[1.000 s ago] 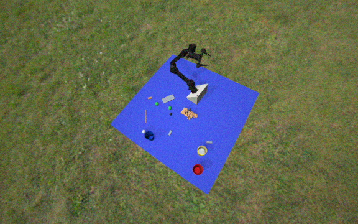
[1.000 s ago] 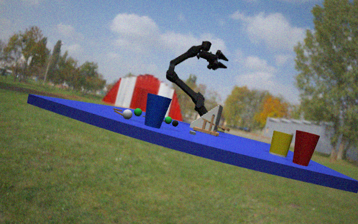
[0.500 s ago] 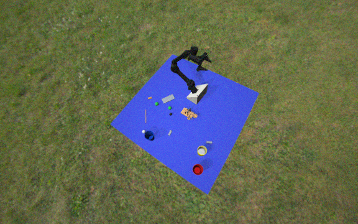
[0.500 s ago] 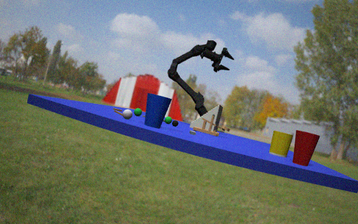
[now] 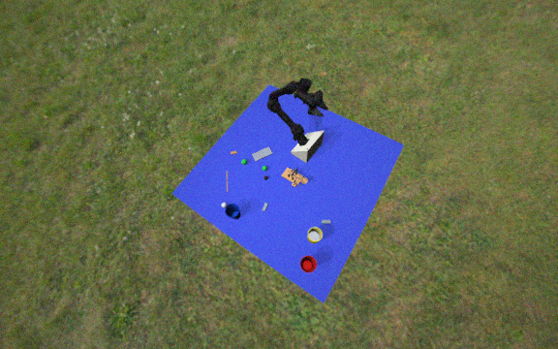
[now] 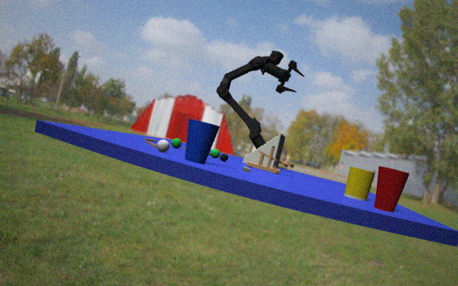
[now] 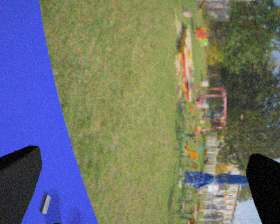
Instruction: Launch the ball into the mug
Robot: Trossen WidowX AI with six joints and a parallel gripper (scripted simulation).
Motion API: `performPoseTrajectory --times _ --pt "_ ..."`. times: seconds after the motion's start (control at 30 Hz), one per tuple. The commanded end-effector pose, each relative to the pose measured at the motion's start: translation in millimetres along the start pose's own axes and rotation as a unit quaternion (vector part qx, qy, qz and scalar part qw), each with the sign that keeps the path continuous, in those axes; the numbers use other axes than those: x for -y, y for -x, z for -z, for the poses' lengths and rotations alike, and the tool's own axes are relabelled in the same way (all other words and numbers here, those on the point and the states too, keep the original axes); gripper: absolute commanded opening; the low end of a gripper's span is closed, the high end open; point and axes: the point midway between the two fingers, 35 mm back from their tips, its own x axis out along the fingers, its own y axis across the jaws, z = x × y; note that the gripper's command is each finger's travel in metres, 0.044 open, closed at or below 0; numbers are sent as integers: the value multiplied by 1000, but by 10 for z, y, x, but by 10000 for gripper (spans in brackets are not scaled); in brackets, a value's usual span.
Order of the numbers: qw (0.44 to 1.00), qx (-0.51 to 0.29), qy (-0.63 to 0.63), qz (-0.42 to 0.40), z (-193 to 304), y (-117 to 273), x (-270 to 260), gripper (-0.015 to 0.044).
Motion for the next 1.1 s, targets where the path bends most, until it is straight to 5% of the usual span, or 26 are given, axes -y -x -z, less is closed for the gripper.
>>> performPoseTrajectory --times 0.0,0.5,1.07 --pt "997 -26 -66 -14 188 -106 -22 440" --pt "962 -91 -256 -36 653 -320 -90 440" --pt "843 -179 -505 -40 1224 -523 -269 440"
